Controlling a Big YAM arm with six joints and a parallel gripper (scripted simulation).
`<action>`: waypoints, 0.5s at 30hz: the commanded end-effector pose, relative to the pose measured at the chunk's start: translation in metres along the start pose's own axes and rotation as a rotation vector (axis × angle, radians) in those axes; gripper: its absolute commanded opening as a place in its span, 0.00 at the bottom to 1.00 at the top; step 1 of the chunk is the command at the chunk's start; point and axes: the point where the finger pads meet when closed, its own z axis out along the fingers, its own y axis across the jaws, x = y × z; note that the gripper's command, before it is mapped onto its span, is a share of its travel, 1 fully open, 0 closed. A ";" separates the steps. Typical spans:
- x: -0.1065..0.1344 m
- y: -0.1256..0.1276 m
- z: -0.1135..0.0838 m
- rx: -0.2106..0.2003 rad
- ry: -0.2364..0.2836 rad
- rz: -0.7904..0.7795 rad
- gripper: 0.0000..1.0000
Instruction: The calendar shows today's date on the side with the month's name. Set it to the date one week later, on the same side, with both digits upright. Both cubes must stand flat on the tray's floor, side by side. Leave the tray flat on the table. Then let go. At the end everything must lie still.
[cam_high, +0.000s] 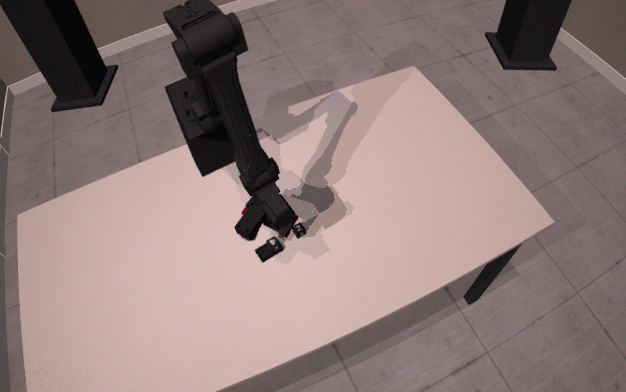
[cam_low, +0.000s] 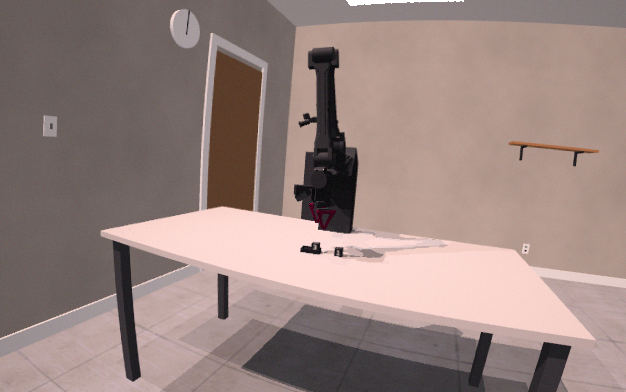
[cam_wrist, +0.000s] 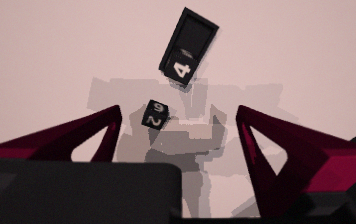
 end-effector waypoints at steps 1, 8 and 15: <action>0.003 0.011 0.002 -0.025 0.000 -0.173 1.00; 0.007 0.012 0.003 -0.024 -0.001 -0.326 1.00; 0.014 0.014 0.005 -0.022 -0.001 -0.579 1.00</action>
